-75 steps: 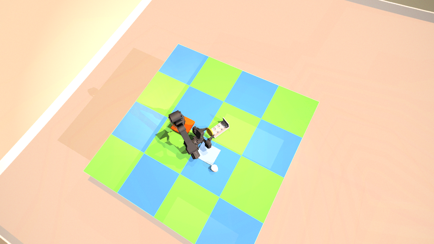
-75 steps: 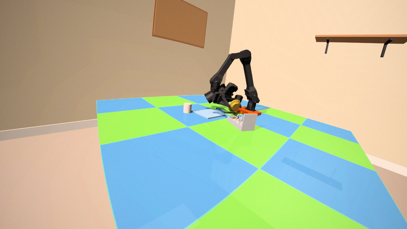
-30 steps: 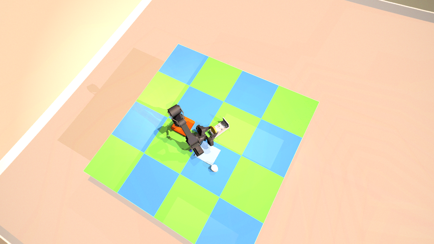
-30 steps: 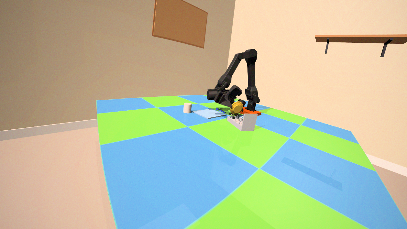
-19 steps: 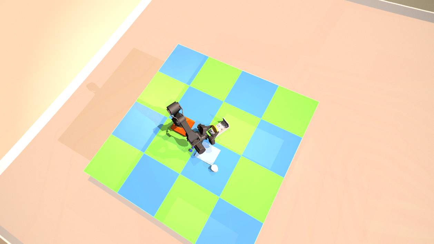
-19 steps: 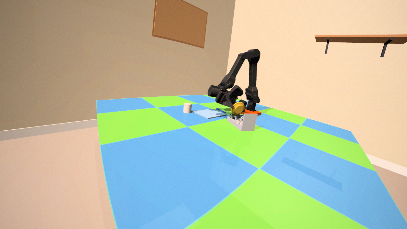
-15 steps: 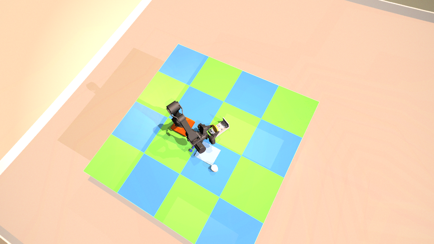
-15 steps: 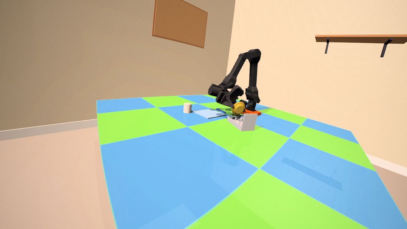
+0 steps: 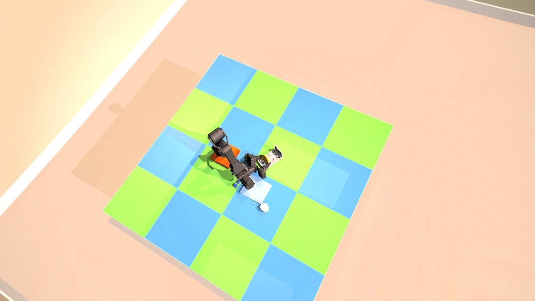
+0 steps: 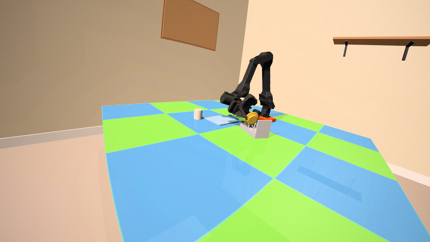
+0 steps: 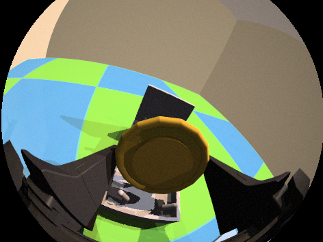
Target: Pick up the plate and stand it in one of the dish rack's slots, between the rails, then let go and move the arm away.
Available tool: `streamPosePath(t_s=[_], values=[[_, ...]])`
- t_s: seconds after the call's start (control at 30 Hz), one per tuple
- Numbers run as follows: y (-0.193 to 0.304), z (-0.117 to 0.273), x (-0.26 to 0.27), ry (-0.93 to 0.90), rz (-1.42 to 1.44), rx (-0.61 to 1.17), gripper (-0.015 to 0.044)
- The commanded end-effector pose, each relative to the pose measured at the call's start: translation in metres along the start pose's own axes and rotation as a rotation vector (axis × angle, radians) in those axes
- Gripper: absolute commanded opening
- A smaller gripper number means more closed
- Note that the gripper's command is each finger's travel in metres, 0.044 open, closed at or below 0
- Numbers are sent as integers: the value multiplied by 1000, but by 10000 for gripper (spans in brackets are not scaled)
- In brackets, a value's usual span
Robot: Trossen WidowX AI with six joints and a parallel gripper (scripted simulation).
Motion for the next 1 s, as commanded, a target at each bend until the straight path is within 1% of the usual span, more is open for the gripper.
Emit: streamPosePath(t_s=[0.0,0.17,0.67,0.97], values=[[0,0,-1,0,0,1,0],[0,0,-1,0,0,1,0],[0,0,0,0,-1,0,394],[-6,2,-6,-1,-2,-3,400]])
Point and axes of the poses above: the point midway between the two fingers, 35 mm back from their tips, its own z axis back along the fingers, its own x axis across the jaws, y = z × x, the point moved 8 cm from there along z, back along the fingers, and after that the axes turned 13 degrees about z, right-handed, at the moved point
